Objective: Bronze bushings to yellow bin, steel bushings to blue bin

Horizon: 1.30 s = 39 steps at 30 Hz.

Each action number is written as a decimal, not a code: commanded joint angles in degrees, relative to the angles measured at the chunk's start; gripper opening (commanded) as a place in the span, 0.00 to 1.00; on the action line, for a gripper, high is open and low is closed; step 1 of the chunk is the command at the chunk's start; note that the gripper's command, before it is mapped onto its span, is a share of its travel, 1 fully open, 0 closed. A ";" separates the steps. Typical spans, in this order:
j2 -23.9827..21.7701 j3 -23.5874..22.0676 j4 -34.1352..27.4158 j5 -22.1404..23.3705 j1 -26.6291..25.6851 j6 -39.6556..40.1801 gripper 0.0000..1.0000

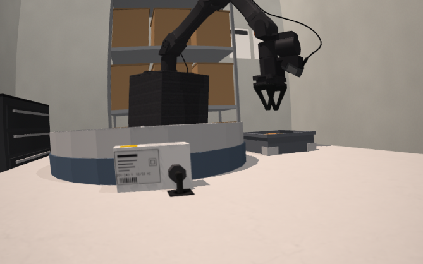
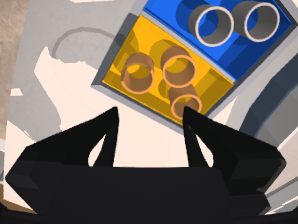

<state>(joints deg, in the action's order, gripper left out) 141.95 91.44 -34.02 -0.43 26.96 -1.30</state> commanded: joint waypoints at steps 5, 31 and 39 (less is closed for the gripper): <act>-8.58 0.98 -7.03 0.16 0.26 -0.06 1.00; -13.69 2.74 -15.04 0.14 0.47 -0.23 1.00; -13.69 2.74 -15.04 0.14 0.47 -0.23 1.00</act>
<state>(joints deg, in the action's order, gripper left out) 128.84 93.51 -49.12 -0.43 26.96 -1.30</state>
